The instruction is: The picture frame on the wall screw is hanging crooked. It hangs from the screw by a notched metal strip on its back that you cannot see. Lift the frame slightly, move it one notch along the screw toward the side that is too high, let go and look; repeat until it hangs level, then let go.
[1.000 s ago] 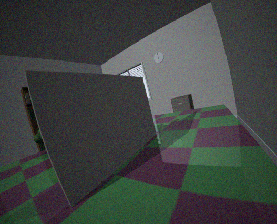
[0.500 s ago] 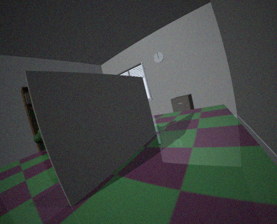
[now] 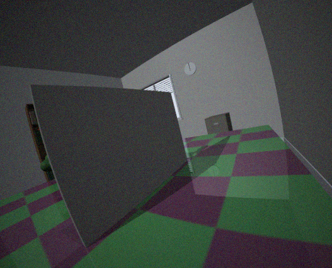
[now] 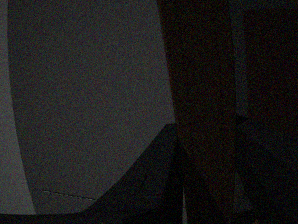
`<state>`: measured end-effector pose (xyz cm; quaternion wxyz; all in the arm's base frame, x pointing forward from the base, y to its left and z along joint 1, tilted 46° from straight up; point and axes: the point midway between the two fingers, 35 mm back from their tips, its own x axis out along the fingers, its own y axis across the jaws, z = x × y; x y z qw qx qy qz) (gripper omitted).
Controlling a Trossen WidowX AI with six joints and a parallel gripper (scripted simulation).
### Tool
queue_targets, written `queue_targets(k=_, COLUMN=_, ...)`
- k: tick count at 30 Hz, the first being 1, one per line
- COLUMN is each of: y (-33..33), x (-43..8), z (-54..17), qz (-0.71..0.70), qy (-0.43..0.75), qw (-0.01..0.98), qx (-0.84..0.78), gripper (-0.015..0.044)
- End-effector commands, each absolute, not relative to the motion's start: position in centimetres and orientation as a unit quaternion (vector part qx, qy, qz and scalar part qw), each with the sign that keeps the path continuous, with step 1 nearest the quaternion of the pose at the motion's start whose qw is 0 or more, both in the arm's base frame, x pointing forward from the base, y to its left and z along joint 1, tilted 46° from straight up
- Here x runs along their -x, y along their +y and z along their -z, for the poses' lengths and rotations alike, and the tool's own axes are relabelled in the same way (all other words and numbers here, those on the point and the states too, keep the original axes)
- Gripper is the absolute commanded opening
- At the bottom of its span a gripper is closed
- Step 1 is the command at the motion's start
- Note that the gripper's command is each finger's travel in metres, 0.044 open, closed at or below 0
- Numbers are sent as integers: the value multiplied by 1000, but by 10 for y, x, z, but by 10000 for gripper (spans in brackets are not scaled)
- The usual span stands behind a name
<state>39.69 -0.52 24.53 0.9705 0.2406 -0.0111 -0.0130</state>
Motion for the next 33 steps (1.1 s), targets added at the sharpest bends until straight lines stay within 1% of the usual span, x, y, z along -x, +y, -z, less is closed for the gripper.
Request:
queue_targets(k=1, y=-6, x=-397, z=-245, qz=13, qy=-11, qw=964, qx=-265, gripper=0)
queue_targets(k=33, y=-4, x=-397, z=-247, qz=12, qy=-12, qw=938, qx=-345, gripper=0)
